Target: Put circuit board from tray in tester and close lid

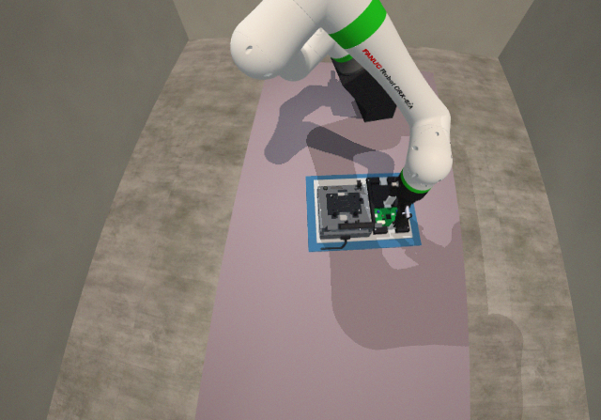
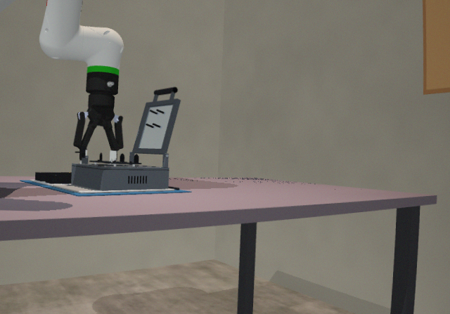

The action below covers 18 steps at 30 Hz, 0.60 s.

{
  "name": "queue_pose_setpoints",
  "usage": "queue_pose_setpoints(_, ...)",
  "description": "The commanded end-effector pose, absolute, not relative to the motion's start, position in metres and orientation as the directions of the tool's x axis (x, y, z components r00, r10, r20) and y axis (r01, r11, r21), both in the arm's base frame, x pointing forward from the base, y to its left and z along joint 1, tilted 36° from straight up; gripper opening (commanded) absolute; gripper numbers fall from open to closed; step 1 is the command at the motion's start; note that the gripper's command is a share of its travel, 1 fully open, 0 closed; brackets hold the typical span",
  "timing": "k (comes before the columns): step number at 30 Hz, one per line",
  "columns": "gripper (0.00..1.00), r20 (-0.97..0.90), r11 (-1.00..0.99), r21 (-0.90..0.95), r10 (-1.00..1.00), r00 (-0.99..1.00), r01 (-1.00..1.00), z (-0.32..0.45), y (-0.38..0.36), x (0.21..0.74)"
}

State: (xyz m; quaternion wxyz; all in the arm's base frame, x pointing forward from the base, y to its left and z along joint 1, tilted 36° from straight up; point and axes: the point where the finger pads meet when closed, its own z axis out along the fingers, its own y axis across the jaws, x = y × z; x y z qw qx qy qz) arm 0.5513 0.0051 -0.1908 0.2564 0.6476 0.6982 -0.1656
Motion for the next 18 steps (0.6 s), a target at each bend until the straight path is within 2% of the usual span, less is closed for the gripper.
queue_pose_setpoints(1,0.58,-0.572,0.107,0.101,0.819,-0.03,0.989,-0.1907,0.0053,0.5514)
queue_pose_setpoints(18,0.58,-0.572,0.107,0.101,0.819,-0.03,0.989,-0.1943,0.0029,0.552)
